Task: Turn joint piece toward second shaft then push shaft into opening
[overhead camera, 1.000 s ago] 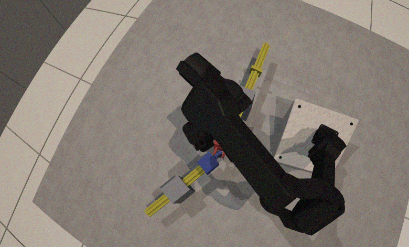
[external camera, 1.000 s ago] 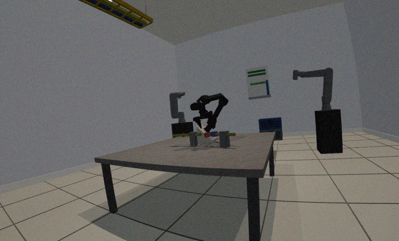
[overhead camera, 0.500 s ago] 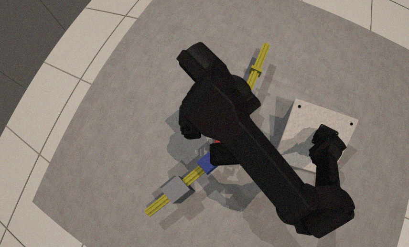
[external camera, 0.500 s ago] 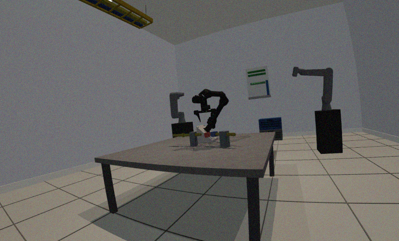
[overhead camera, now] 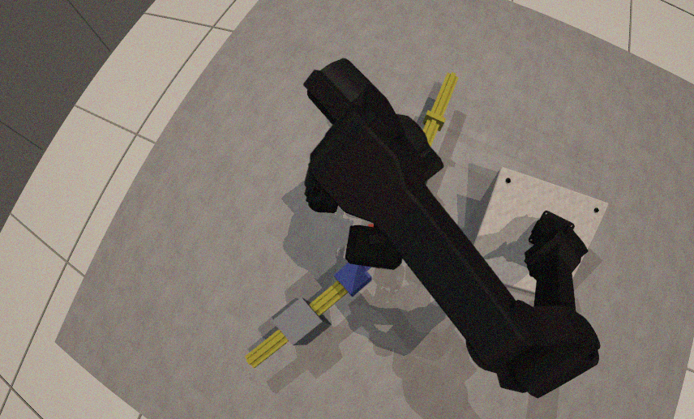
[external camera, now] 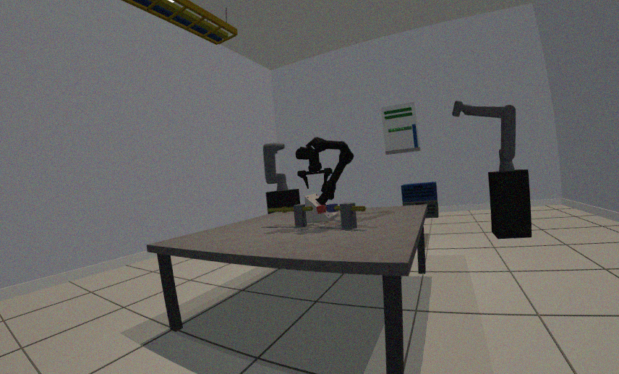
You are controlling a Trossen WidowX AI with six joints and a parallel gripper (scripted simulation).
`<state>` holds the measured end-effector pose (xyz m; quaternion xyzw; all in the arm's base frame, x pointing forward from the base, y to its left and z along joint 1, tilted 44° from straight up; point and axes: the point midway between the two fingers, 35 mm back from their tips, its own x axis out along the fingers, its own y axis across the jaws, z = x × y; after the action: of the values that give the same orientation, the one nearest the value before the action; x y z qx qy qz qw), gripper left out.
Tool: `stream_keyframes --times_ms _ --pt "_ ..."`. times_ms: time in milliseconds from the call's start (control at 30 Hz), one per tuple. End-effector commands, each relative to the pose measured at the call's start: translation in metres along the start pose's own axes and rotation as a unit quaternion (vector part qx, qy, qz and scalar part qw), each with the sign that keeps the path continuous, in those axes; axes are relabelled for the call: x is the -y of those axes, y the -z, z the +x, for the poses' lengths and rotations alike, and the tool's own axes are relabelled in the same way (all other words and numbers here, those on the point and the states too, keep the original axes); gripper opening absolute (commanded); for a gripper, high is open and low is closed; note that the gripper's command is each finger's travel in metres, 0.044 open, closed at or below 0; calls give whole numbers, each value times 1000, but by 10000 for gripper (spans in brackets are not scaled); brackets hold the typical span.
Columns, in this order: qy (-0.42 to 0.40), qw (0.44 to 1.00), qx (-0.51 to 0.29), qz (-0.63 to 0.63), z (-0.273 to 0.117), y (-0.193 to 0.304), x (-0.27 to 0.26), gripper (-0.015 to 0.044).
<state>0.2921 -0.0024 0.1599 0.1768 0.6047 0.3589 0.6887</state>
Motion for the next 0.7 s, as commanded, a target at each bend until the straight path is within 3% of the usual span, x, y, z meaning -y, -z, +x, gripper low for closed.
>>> stream_keyframes --times_ms 0,200,433,667 --pt "2 998 -22 66 13 5 29 440" --pt "6 989 -46 140 29 13 63 440" --pt "7 987 -47 152 30 13 63 440" --pt "11 968 -46 247 33 13 63 440"
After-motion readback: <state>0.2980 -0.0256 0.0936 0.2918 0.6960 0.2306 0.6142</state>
